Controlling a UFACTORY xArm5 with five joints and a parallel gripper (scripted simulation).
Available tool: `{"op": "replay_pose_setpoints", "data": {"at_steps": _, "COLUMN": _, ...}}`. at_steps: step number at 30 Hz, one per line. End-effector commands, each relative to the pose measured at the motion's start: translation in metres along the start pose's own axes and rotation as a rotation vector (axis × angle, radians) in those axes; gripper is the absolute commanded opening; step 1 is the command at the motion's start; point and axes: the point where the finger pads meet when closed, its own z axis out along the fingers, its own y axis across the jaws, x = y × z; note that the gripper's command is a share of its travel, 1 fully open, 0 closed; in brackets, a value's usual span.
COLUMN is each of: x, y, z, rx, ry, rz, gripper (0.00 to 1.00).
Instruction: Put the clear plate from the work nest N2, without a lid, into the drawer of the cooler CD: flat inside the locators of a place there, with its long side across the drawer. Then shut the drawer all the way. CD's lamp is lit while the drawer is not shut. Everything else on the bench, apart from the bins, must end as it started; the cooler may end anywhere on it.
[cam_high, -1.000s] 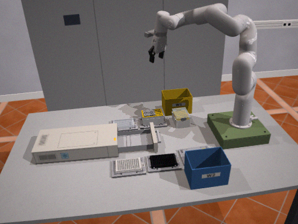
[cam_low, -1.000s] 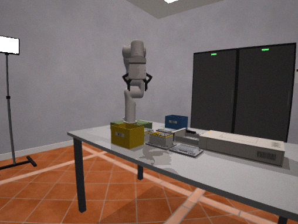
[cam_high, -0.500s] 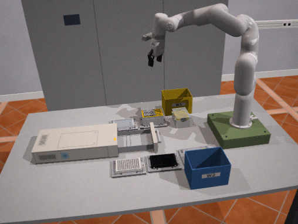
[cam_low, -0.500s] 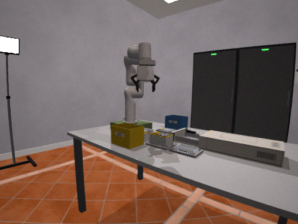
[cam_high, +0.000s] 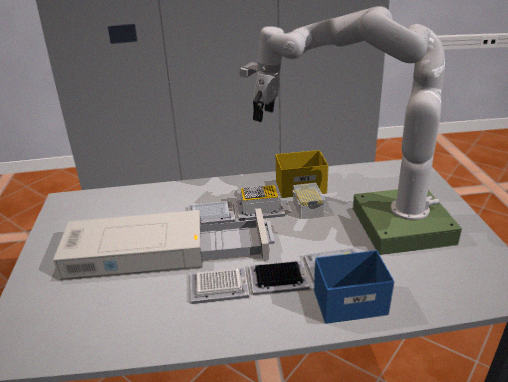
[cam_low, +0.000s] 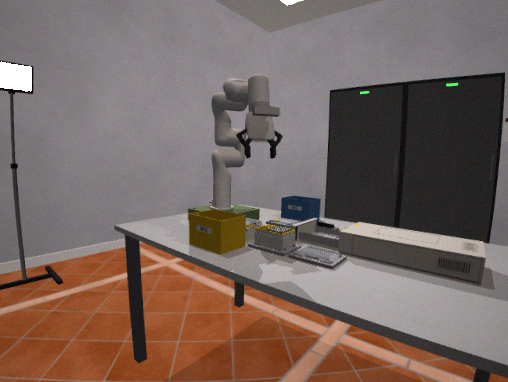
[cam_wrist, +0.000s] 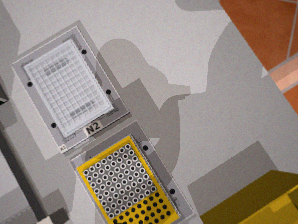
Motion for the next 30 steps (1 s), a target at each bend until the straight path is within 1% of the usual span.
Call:
{"op": "replay_pose_setpoints", "data": {"at_steps": 1, "x": -0.01, "y": -0.023, "z": -0.001, "rx": 0.01, "ry": -0.007, "rz": -0.05, "gripper": 1.0}}
{"op": "replay_pose_setpoints", "data": {"at_steps": 4, "x": -0.017, "y": -0.035, "z": -0.001, "rx": 0.01, "ry": -0.007, "rz": -0.05, "gripper": 1.0}}
{"op": "replay_pose_setpoints", "data": {"at_steps": 6, "x": -0.017, "y": -0.035, "z": -0.001, "rx": 0.01, "ry": -0.007, "rz": -0.05, "gripper": 1.0}}
{"op": "replay_pose_setpoints", "data": {"at_steps": 9, "x": -0.025, "y": -0.048, "z": 0.0, "rx": 0.018, "ry": -0.03, "rz": -0.142, "gripper": 1.0}}
{"op": "replay_pose_setpoints", "data": {"at_steps": 11, "x": -0.025, "y": -0.048, "z": 0.0, "rx": 0.018, "ry": -0.03, "rz": -0.142, "gripper": 1.0}}
{"op": "replay_pose_setpoints", "data": {"at_steps": 16, "x": -0.038, "y": -0.069, "z": 0.001, "rx": 0.018, "ry": -0.03, "rz": -0.142, "gripper": 1.0}}
{"op": "replay_pose_setpoints", "data": {"at_steps": 18, "x": -0.04, "y": -0.07, "z": 0.001, "rx": 0.018, "ry": -0.03, "rz": -0.142, "gripper": 1.0}}
{"op": "replay_pose_setpoints", "data": {"at_steps": 21, "x": -0.049, "y": -0.082, "z": 0.001, "rx": 0.025, "ry": -0.053, "rz": -0.233, "gripper": 1.0}}
{"op": "replay_pose_setpoints", "data": {"at_steps": 26, "x": -0.064, "y": -0.102, "z": 0.002, "rx": 0.025, "ry": -0.053, "rz": -0.233, "gripper": 1.0}}
{"op": "replay_pose_setpoints", "data": {"at_steps": 28, "x": -0.064, "y": -0.102, "z": 0.002, "rx": 0.025, "ry": -0.053, "rz": -0.233, "gripper": 1.0}}
{"op": "replay_pose_setpoints", "data": {"at_steps": 30, "x": -0.071, "y": -0.109, "z": 0.002, "rx": 0.028, "ry": -0.069, "rz": -0.298, "gripper": 1.0}}
